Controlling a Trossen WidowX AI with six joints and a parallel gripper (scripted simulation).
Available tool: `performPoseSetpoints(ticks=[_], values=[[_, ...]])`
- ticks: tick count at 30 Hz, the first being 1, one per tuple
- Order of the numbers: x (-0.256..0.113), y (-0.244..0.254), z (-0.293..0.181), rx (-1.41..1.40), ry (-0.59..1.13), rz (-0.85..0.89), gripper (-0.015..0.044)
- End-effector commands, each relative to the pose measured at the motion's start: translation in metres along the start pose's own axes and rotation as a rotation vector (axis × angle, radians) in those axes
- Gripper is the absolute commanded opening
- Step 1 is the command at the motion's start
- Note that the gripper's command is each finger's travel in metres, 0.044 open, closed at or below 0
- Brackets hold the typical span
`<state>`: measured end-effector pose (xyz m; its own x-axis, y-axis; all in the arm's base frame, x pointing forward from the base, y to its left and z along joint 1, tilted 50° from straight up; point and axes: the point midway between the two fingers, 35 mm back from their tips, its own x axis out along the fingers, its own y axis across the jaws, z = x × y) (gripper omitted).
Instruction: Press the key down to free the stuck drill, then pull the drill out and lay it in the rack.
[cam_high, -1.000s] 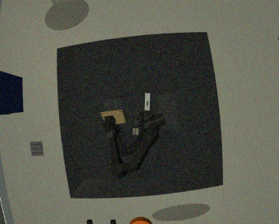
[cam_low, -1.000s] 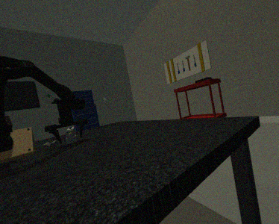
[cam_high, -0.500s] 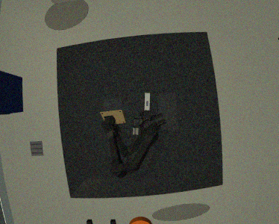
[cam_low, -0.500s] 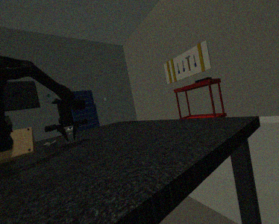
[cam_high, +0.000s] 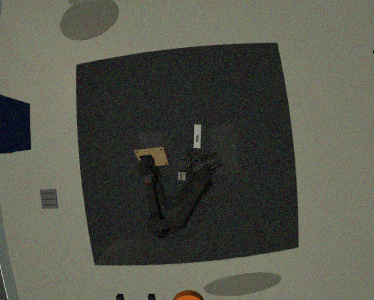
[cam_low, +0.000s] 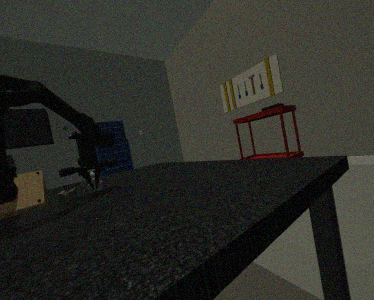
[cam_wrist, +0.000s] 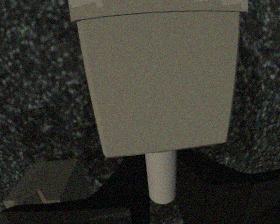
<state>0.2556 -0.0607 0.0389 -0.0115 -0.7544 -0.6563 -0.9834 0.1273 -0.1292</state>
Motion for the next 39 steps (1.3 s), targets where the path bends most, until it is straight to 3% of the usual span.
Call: performPoseSetpoints(ticks=[1, 25, 39], values=[[0.000, 0.000, -0.005, -0.001, 0.005, -0.001, 0.0000], [0.002, 0.001, -0.042, -0.001, 0.007, -0.001, 0.0000], [0.002, 0.000, -0.036, 0.000, 0.005, -0.001, 0.0368]])
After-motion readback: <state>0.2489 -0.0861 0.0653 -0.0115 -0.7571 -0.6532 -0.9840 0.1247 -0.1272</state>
